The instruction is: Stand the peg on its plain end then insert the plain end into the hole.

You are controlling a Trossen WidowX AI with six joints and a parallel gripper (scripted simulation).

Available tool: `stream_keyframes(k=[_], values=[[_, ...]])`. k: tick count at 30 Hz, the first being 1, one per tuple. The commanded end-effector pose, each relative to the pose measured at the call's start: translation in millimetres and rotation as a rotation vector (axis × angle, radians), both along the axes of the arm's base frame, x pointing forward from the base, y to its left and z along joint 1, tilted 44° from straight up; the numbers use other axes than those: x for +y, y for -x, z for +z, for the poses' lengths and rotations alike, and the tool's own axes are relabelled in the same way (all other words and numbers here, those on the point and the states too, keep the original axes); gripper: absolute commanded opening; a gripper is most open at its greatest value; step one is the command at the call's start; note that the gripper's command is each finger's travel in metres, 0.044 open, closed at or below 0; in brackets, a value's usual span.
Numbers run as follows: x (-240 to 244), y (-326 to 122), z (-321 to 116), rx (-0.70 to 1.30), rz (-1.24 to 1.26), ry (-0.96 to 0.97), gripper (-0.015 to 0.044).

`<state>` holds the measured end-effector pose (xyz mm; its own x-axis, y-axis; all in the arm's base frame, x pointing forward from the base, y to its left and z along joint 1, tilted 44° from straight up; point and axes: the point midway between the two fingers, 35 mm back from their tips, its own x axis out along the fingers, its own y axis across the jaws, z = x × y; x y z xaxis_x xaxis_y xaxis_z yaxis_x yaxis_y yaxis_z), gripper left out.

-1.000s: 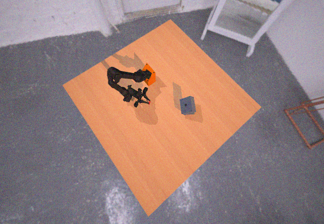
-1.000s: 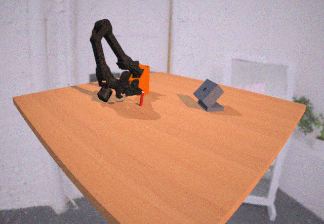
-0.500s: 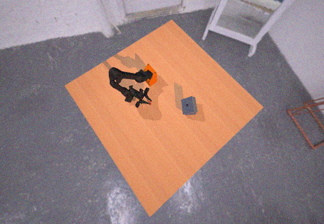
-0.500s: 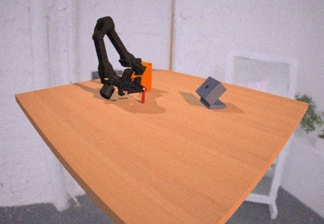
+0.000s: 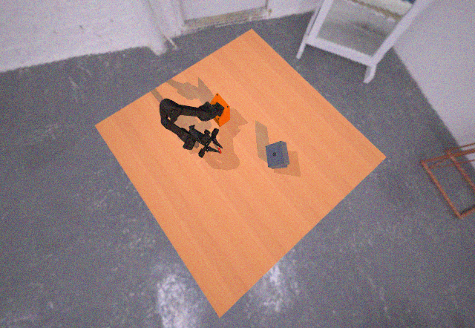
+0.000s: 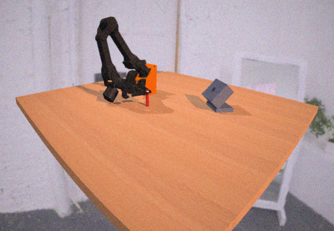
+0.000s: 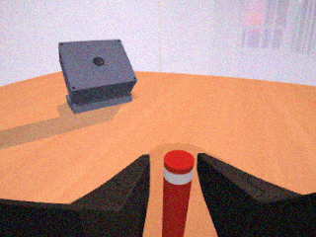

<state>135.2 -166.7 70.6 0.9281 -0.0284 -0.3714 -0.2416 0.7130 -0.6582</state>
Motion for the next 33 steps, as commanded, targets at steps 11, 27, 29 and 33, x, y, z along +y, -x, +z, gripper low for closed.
stream_keyframes(k=[11,27,29,33], values=[[0.2,0.0,-0.2,0.001,0.0,-0.002,0.013],[0.2,0.0,-0.2,0.001,0.0,-0.002,0.034],[0.2,0.0,-0.2,0.001,0.0,-0.002,0.0393],[0.2,0.0,-0.2,0.001,0.0,-0.002,0.044]])
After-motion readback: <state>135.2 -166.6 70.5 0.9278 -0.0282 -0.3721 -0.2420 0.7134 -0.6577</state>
